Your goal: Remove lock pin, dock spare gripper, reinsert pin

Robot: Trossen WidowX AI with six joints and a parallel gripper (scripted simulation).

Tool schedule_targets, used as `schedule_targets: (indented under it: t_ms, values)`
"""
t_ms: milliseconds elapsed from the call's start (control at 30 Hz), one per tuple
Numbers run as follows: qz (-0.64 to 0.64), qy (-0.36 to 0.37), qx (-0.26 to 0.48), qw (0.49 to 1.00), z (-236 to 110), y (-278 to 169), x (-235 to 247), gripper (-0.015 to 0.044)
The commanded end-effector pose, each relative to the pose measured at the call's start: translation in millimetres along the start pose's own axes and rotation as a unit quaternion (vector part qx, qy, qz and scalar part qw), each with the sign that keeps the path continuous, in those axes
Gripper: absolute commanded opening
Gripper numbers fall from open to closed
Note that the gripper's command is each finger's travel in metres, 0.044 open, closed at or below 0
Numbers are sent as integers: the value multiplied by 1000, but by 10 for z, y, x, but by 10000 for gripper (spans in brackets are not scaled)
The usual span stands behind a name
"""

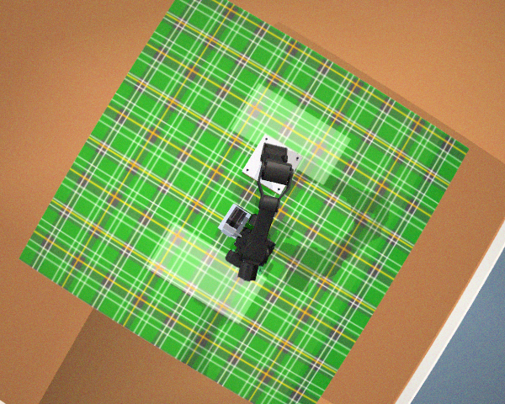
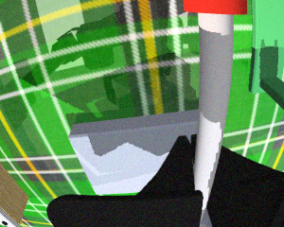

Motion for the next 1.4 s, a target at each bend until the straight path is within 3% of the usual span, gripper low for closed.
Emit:
schedule_targets:
  t_ms: [0,633,900,1367]
  values:
    - [-2,1,2,1000,15,-23,14,0]
    - [-1,-1,2,1000,28,-73,15,0]
    - [1,-2,0,1000,20,-65,8,200]
    - [-2,4,2,1000,-145,14,29,200]
Point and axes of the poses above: the point midway between the two fingers, 35 mm back from their tips, its own z axis out along the fingers, its own x axis across the jaws, y = z × x, the point moved 3 cm from there along -z, back along the fingers
